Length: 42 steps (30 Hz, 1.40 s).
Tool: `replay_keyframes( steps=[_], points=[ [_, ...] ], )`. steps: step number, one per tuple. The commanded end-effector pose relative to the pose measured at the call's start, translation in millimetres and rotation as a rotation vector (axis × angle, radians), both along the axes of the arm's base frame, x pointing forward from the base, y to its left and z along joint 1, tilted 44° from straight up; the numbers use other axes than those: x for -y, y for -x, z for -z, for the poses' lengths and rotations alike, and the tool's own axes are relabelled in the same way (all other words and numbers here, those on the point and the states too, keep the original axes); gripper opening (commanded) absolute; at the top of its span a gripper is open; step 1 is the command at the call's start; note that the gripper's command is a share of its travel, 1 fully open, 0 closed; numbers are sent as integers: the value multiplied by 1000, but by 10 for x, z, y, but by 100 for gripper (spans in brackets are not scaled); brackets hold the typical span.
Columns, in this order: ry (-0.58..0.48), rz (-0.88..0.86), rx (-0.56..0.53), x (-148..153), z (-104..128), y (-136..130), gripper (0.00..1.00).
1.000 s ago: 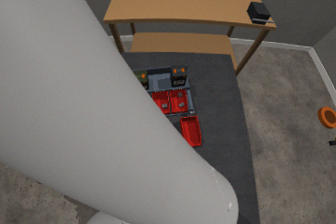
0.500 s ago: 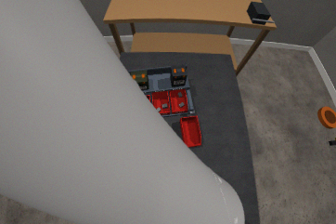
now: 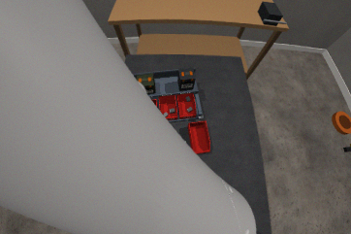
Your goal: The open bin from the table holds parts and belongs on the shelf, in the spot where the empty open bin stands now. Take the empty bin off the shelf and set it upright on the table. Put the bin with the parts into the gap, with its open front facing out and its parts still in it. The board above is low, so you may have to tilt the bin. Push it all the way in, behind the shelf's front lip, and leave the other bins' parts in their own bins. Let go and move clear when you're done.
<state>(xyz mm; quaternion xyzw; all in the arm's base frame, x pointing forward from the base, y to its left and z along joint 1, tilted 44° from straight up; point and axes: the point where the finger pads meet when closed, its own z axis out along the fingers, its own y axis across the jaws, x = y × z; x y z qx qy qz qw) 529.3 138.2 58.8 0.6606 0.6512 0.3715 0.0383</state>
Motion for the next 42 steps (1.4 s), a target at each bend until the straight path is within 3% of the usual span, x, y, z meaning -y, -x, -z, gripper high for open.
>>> replay_keyframes(
  steps=[1,15,42],
  points=[
    [0,0,1,3,-5,-4,10],
    [-1,-1,1,-43,74,-62,10],
    [-1,-1,1,-338,580,-437,10]
  ],
)
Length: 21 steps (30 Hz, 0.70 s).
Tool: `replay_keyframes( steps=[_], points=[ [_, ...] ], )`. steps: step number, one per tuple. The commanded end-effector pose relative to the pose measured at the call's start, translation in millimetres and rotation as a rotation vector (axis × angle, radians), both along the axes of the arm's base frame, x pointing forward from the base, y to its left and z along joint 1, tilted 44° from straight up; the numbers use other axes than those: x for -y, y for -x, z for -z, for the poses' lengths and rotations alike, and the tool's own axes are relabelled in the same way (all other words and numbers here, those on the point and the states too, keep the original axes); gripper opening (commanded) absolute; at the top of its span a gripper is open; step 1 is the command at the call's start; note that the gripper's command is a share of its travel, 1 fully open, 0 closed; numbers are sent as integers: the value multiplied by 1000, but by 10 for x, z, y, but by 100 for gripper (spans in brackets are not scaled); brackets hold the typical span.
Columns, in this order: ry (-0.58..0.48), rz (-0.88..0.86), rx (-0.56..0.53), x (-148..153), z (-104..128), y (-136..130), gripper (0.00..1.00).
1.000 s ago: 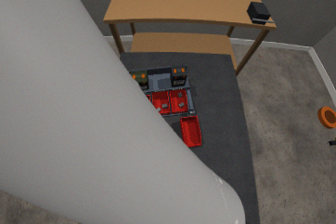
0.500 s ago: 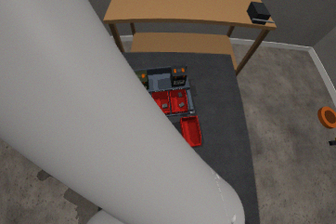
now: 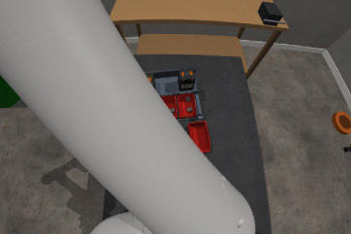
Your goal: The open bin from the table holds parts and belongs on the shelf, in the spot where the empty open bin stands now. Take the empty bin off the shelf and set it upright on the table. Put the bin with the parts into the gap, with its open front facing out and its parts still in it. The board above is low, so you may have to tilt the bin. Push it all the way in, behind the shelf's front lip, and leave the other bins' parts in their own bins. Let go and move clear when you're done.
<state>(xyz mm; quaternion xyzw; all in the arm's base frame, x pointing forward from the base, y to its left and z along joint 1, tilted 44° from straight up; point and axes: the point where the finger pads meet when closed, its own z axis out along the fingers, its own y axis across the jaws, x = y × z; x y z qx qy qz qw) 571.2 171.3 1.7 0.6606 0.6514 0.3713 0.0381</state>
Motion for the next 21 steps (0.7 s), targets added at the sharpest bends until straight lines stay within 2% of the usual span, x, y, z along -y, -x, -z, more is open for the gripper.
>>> replay_keyframes(
  steps=[1,11,21],
  points=[
    [-1,0,2,-19,31,-35,10],
    [-1,0,2,-110,186,-150,10],
    [-1,0,2,-131,223,-177,10]
  ],
)
